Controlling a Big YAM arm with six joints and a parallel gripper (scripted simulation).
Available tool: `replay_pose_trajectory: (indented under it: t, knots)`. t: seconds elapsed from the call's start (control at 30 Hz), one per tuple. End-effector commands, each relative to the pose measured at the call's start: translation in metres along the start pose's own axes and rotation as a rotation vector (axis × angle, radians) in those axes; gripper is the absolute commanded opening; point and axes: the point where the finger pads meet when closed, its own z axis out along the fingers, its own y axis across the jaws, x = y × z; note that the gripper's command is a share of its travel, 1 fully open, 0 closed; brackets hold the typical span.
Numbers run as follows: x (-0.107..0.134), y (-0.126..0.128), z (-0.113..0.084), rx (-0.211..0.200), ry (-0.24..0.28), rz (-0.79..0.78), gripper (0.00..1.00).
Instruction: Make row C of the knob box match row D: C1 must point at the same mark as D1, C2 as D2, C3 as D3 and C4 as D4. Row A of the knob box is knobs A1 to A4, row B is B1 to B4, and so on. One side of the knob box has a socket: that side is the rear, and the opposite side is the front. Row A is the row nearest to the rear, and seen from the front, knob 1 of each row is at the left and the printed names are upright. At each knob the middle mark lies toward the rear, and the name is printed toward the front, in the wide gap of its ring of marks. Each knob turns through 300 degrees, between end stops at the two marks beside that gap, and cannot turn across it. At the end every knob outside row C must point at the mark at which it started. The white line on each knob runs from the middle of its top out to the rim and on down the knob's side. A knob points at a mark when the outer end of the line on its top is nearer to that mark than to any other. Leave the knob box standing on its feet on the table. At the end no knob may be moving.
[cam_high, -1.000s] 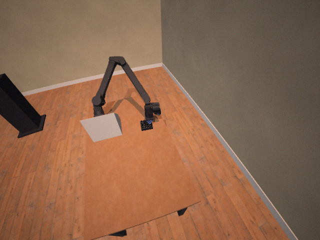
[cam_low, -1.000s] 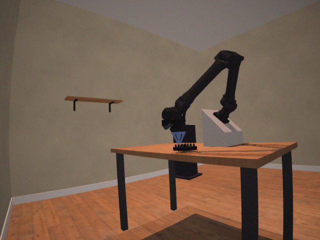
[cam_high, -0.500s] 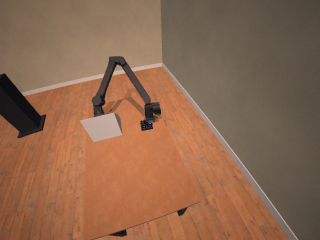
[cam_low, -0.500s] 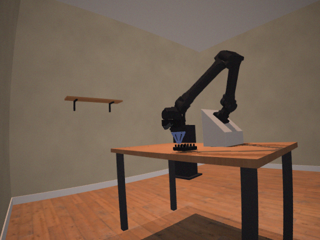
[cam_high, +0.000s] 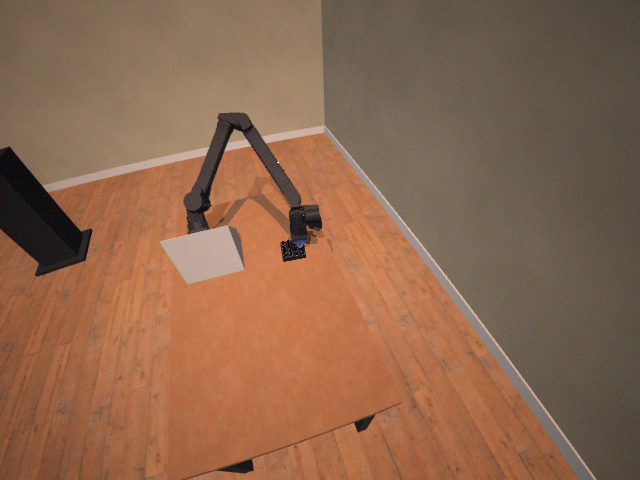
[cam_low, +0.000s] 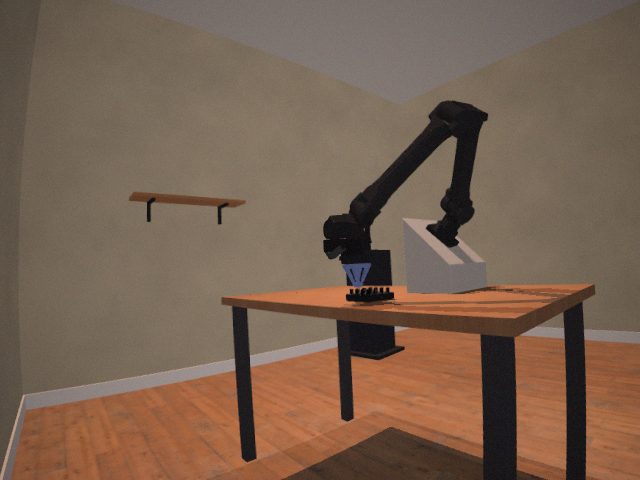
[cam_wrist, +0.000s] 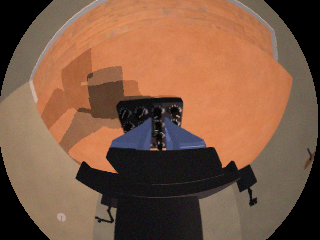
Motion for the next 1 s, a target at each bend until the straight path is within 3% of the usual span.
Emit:
replay_pose_trajectory:
  t: [0.0, 0.97]
  knots:
    - [-0.0151, 0.0103, -0.0082, -0.002, -0.024, -0.014, 0.20]
    - [-0.0177, 0.0125, -0.0086, -0.002, -0.025, -0.019, 0.20]
